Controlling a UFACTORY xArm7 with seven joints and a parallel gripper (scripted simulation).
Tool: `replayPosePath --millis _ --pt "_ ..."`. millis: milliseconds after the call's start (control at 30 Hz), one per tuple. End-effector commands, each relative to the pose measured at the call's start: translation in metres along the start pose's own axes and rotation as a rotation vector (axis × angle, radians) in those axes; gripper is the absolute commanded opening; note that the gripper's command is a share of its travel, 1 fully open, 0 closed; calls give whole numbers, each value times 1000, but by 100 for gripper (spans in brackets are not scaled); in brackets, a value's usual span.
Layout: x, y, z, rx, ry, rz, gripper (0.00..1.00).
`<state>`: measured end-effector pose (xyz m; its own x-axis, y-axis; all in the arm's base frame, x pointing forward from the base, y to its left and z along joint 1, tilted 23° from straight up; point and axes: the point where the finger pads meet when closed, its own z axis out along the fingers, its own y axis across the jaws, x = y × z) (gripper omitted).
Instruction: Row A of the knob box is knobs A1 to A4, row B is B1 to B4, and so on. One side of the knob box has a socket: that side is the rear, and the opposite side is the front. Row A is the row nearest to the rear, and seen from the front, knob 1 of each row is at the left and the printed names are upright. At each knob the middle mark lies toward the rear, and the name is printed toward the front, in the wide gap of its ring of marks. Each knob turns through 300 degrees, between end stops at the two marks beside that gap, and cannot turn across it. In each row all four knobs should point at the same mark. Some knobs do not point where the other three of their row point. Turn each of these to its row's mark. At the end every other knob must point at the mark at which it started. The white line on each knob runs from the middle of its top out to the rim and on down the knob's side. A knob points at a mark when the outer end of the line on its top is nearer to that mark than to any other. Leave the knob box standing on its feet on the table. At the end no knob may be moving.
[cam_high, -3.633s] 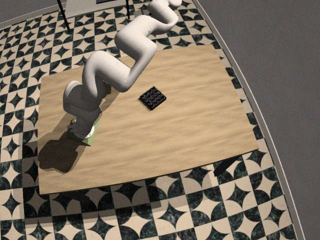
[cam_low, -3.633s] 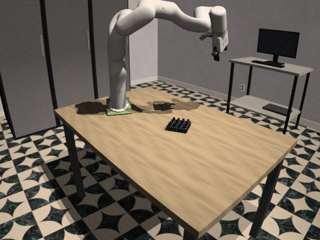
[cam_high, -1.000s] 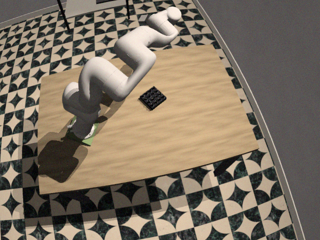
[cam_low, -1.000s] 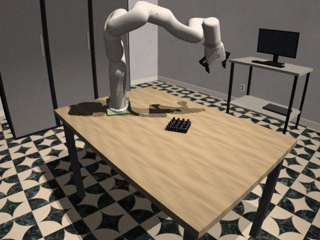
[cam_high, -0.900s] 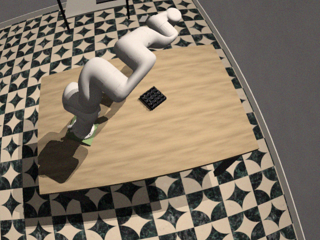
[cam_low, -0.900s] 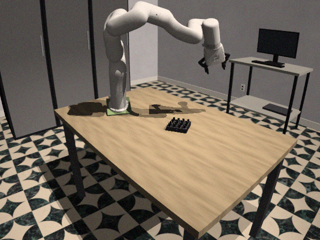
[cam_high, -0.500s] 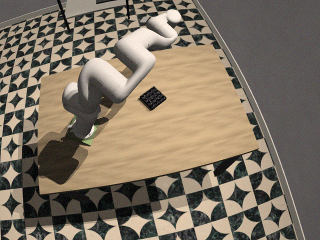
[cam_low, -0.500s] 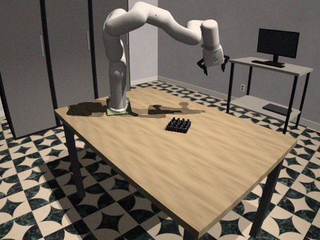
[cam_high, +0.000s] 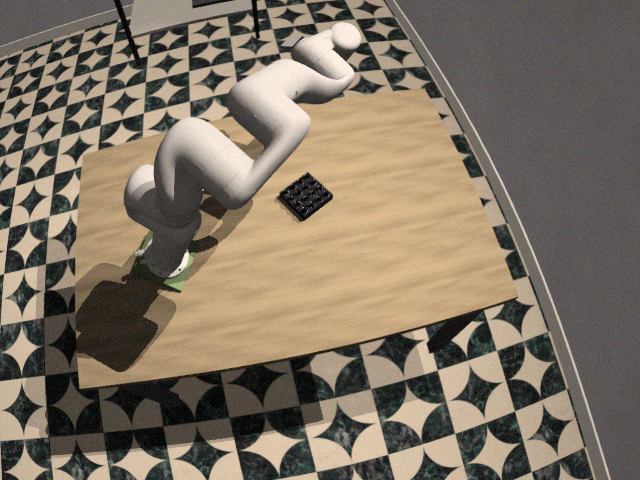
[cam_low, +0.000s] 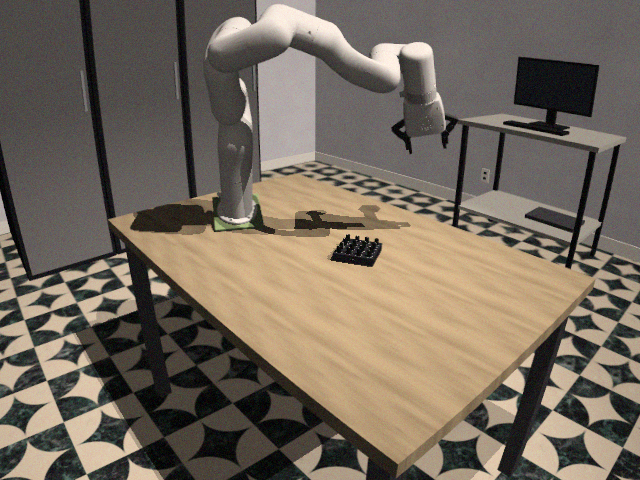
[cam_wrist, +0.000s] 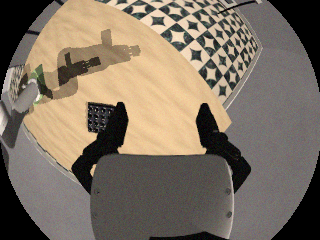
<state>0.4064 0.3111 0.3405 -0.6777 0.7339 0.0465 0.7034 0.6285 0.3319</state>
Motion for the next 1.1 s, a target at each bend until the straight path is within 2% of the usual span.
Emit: replayPosePath --millis 0,100,400,467,800,867,1067 --pt "1 1 -2 -5 -1 0 100" --pt "-7 -6 3 -3 -20 86 100" --pt "-7 -6 3 -3 -20 86 100" --pt "-15 -13 7 -2 -40 173 100" --pt "-15 -13 7 -2 -40 173 100" --pt "-24 -21 12 -3 -60 261 100" --pt "-24 -21 12 -3 -60 261 100"
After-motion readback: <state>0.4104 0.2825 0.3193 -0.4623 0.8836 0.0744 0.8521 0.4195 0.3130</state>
